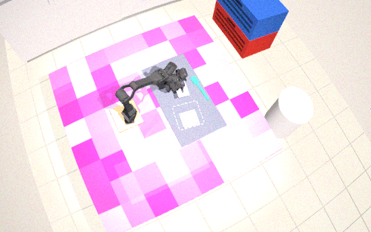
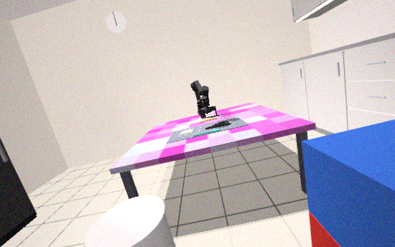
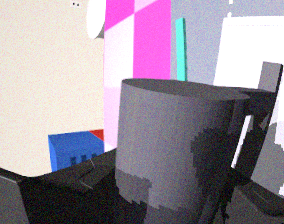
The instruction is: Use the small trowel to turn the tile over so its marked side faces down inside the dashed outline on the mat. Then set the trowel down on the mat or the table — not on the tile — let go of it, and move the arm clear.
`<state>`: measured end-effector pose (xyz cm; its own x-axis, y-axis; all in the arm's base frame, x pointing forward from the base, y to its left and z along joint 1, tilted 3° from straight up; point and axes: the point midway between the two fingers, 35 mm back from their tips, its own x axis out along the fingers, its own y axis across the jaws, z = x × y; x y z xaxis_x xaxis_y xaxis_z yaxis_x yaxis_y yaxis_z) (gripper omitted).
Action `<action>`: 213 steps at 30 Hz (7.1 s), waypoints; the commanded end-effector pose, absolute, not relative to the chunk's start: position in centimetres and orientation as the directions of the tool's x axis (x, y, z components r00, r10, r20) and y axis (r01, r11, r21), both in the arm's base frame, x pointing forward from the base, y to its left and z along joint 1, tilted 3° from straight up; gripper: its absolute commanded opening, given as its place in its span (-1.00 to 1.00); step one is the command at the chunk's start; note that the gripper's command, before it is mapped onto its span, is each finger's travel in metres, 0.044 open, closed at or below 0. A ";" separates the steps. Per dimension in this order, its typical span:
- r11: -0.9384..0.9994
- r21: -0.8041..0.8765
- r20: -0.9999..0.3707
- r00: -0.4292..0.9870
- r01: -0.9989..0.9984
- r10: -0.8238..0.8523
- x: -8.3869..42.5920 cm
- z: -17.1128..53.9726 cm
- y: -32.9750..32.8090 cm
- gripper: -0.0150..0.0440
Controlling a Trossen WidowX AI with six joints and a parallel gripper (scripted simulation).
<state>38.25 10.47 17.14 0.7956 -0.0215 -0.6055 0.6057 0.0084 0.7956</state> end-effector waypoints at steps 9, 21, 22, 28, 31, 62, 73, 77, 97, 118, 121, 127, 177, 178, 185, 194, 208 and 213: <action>-0.003 0.806 -0.592 0.806 0.592 -0.021 38.4 17.8 10.6 -0.49; -0.003 0.806 -0.592 0.806 0.592 -0.021 38.4 17.8 10.6 -0.49; -0.003 0.806 -0.592 0.806 0.592 -0.021 38.4 17.8 10.6 -0.49; -0.003 0.806 -0.592 0.806 0.592 -0.021 38.4 17.8 10.6 -0.49; -0.003 0.806 -0.592 0.806 0.592 -0.021 38.4 17.8 10.6 -0.49; 0.041 0.754 -0.653 0.755 0.655 -0.055 42.7 15.9 -1.0 -0.49; 0.037 0.745 -0.664 0.746 0.666 -0.050 43.5 15.2 -6.1 -0.49; 0.031 0.745 -0.665 0.745 0.667 -0.052 43.5 15.0 -8.0 -0.49; 0.000 0.760 -0.649 0.758 0.650 -0.059 42.5 14.1 -17.9 -0.49; 0.019 0.799 -0.600 0.799 0.601 -0.039 38.6 13.3 -27.9 -0.49; 0.021 0.806 -0.591 0.806 0.592 -0.039 37.9 13.3 -29.0 -0.49; 0.022 0.806 -0.591 0.806 0.592 -0.039 38.0 12.9 -29.1 -0.49; 0.025 0.804 -0.593 0.804 0.594 -0.041 38.4 11.0 -28.5 -0.49; 0.025 0.804 -0.593 0.804 0.594 -0.041 38.4 11.3 -28.7 -0.49; 0.023 0.805 -0.592 0.805 0.593 -0.041 38.2 13.4 -30.1 -0.49; 0.070 0.799 -0.600 0.799 0.598 0.032 40.1 13.4 -27.6 -0.49; 0.283 0.758 -0.650 0.715 0.588 0.258 44.8 12.4 -18.7 -0.49; 0.369 0.742 -0.668 0.666 0.559 0.333 45.9 12.1 -15.3 -0.49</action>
